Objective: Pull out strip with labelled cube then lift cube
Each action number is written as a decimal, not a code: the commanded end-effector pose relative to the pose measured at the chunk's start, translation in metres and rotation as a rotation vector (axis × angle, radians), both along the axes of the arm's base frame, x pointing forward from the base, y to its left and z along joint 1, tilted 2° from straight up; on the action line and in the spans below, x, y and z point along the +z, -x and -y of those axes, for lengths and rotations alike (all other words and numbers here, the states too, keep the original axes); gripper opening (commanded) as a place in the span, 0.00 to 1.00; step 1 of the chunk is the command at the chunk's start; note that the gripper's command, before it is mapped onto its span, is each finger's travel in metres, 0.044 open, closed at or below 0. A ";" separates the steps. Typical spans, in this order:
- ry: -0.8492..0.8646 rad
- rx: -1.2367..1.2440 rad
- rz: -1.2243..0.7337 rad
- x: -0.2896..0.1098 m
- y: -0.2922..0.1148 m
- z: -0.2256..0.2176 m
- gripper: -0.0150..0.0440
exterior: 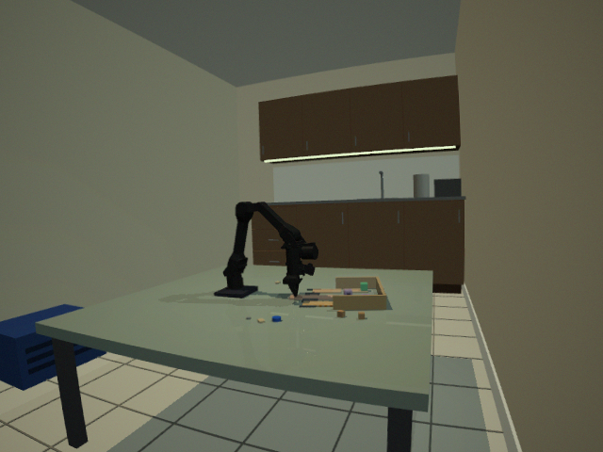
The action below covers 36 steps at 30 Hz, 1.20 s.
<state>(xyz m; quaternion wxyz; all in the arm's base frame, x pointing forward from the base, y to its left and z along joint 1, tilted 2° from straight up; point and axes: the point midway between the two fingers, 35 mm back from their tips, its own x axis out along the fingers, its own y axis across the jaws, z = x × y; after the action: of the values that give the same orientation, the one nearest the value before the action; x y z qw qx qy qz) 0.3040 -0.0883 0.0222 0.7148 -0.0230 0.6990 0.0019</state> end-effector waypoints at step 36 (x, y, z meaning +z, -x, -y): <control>-0.006 -0.001 -0.031 -0.006 0.064 0.003 0.25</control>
<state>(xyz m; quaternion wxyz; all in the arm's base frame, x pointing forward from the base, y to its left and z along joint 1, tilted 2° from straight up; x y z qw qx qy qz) 0.2533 -0.0919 0.0220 0.7140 -0.0241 0.6997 0.0021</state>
